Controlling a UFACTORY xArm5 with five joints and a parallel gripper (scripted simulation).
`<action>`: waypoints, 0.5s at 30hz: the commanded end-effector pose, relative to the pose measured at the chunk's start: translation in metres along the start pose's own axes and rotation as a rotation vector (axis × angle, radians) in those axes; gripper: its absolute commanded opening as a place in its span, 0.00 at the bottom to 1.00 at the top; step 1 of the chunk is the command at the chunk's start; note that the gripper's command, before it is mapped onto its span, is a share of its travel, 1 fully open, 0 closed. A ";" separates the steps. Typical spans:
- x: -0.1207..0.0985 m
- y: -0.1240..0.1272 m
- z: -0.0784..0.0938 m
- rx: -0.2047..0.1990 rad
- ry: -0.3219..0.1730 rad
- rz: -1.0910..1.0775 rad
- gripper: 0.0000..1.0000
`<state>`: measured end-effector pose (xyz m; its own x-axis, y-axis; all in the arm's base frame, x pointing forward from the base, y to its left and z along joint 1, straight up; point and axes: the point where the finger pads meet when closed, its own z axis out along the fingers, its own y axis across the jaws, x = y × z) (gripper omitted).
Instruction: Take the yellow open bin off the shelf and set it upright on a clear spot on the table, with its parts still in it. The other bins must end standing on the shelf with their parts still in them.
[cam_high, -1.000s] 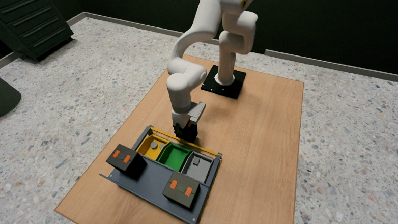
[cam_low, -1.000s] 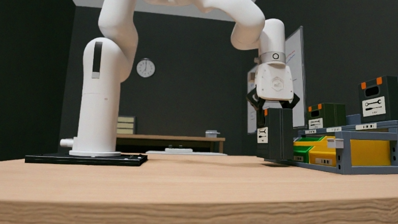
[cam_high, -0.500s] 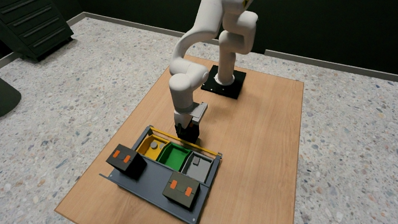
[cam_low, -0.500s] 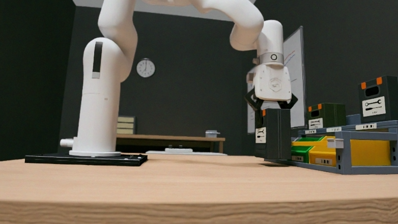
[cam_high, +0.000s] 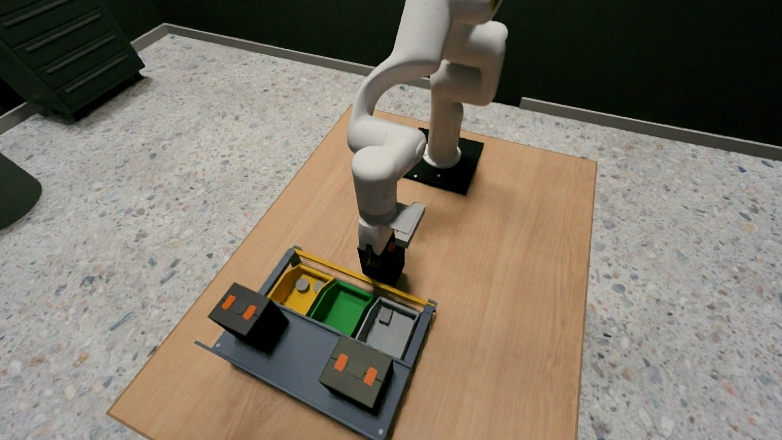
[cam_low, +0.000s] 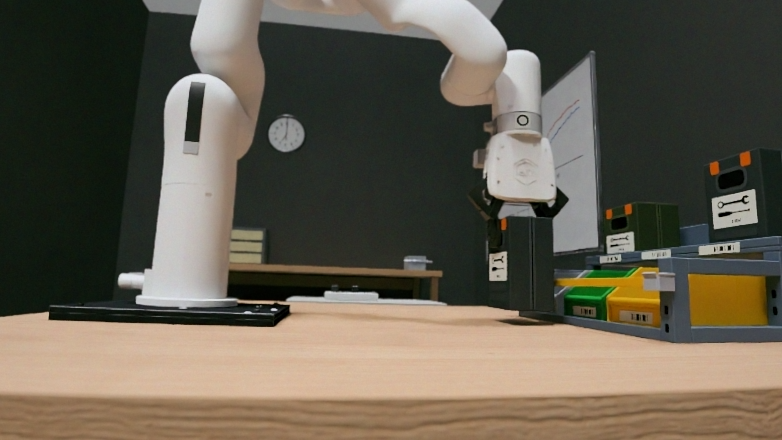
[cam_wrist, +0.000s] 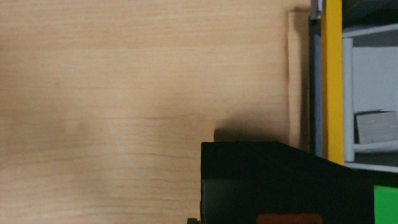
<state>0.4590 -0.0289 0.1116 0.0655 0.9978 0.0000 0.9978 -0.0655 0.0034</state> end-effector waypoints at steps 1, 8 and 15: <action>0.009 -0.001 -0.002 -0.005 0.003 0.000 0.00; 0.023 -0.004 -0.002 -0.005 0.003 0.000 0.00; 0.037 -0.008 -0.002 -0.005 0.003 0.000 0.00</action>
<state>0.4534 0.0009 0.1117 0.0659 0.9978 0.0002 0.9978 -0.0659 0.0037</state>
